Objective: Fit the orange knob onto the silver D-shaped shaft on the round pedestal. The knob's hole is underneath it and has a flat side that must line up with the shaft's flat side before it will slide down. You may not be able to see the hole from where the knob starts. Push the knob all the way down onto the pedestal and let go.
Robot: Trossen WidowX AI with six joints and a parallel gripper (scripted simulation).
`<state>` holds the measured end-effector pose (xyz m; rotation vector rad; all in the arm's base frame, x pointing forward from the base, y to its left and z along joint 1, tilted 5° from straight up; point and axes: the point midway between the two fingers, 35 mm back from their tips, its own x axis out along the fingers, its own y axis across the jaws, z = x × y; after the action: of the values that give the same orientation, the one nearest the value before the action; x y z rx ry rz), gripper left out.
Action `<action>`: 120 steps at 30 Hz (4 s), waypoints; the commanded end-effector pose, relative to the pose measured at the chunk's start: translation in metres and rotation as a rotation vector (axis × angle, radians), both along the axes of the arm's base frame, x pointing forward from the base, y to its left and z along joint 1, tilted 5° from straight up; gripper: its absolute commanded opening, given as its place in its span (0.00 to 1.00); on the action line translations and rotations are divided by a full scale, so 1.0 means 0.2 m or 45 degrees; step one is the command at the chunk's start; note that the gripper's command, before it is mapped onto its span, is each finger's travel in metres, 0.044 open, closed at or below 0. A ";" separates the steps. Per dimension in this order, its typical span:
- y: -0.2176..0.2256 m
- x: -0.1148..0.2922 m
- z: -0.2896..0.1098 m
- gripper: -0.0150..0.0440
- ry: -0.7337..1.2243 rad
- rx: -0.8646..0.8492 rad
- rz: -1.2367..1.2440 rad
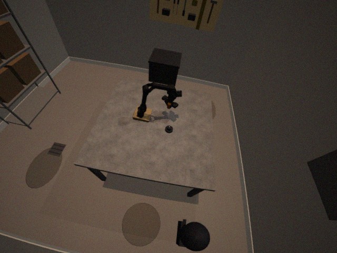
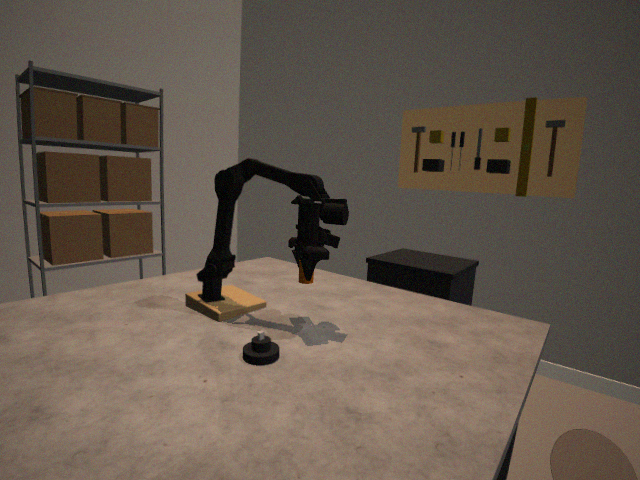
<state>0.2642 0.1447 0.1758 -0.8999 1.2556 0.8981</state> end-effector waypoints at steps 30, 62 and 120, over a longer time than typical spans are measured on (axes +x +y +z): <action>-0.32 0.23 -0.06 0.25 -0.005 -0.007 0.005; -0.77 0.39 -0.19 0.25 -0.011 -0.014 -0.003; -0.94 0.43 -0.36 0.25 -0.012 -0.019 -0.003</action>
<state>0.3492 -0.0436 0.1039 -0.9157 1.2584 0.8840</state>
